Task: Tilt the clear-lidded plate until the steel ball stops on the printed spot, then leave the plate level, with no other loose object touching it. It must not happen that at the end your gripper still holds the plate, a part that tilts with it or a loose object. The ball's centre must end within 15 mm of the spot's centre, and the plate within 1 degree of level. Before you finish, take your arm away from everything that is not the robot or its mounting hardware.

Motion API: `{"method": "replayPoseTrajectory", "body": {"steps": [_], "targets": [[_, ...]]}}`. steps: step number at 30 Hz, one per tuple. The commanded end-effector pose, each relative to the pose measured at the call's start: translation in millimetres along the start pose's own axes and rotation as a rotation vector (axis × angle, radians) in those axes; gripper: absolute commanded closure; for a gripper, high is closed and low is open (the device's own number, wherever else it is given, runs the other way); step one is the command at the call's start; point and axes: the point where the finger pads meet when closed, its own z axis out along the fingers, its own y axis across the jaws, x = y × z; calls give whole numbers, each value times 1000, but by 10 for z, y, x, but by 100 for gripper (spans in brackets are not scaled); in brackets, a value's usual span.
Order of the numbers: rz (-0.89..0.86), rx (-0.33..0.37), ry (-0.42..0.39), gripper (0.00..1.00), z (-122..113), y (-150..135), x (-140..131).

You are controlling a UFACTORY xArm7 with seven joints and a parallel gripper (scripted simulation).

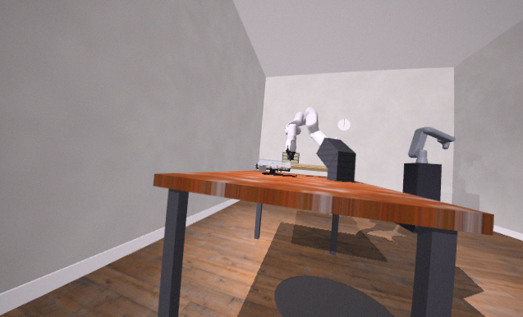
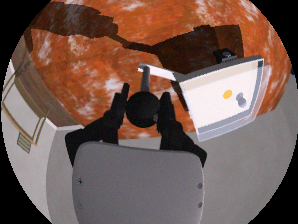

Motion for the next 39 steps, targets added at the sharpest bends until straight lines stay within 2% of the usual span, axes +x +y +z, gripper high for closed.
{"method": "replayPoseTrajectory", "body": {"steps": [1,39], "targets": [[2,-1,-4,100,-6,6,-25],[2,-1,-4,100,-19,12,3]]}}
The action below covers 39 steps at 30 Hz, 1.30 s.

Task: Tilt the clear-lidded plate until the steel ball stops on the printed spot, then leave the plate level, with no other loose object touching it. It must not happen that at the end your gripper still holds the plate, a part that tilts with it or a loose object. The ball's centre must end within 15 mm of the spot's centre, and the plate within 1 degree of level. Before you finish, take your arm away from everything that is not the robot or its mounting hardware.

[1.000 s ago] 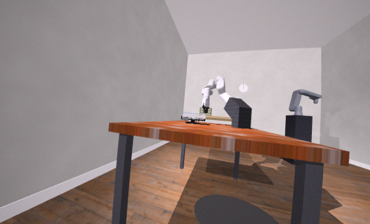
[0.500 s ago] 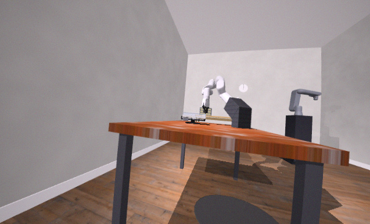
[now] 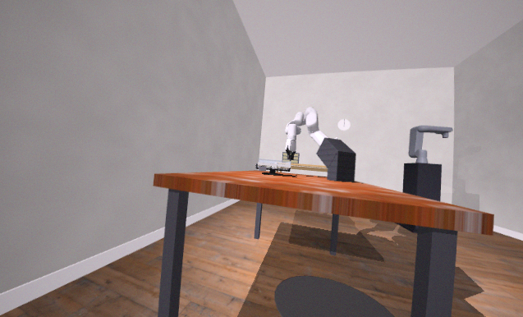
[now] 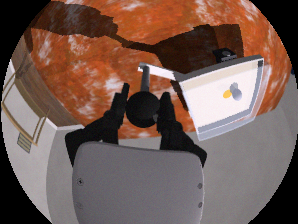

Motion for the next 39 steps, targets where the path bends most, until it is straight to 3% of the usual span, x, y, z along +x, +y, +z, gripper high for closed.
{"method": "replayPoseTrajectory", "body": {"steps": [1,39], "targets": [[0,-1,-2,100,-6,6,5],[0,-1,-2,100,-5,6,-34]]}}
